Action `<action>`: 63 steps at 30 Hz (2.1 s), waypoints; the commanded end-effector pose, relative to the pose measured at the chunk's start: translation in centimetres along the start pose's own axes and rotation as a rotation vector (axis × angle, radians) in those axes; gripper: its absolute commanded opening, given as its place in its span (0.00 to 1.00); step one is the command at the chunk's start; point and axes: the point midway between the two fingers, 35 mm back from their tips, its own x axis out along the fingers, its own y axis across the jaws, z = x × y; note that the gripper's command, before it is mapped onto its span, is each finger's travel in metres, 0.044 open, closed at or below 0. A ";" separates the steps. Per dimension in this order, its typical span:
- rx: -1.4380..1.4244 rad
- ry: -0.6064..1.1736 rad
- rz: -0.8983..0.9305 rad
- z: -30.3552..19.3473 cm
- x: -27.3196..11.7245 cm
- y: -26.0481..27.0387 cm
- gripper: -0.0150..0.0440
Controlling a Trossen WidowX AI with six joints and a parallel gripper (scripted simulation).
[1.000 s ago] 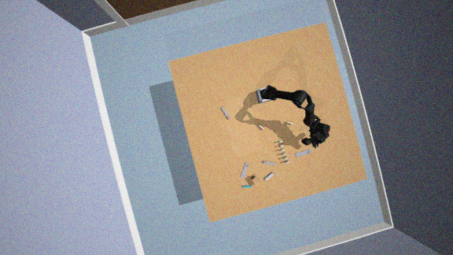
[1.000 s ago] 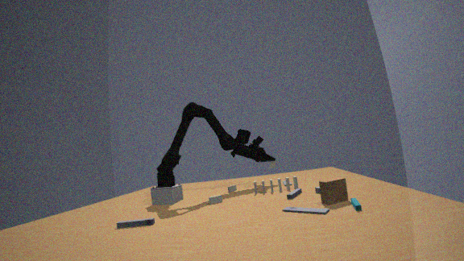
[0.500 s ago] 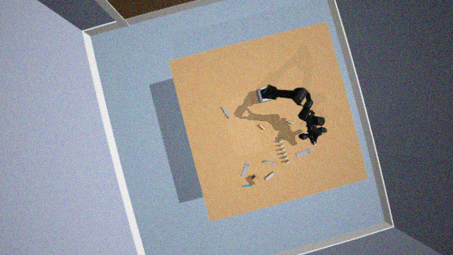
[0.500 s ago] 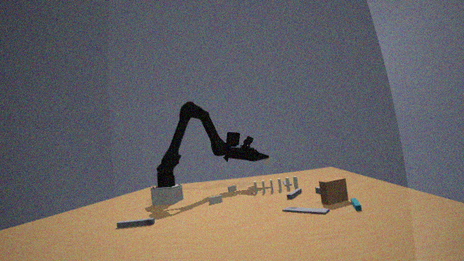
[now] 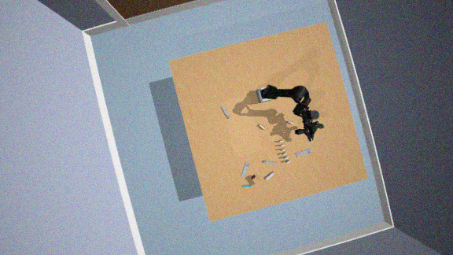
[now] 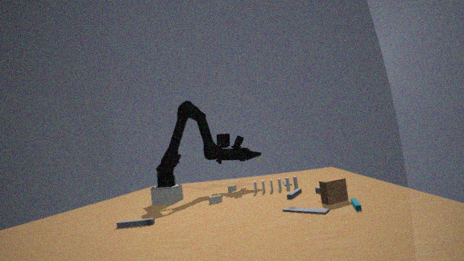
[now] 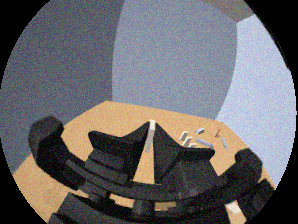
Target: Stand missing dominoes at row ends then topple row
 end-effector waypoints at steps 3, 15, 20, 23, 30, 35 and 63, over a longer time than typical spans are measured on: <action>0.004 -0.014 -0.006 0.2 -0.3 -0.3 0.29; 0.003 -0.013 -0.006 0.2 -0.3 -0.2 0.29; -0.005 -0.008 -0.006 -1.1 0.2 -0.1 0.29; -0.011 -0.005 -0.006 -2.0 0.4 0.0 0.29; -0.024 0.004 -0.006 -4.3 1.0 0.1 0.29; -0.033 0.010 -0.006 -5.9 1.3 0.1 0.29; -0.060 0.027 -0.006 -10.7 1.8 -0.3 0.38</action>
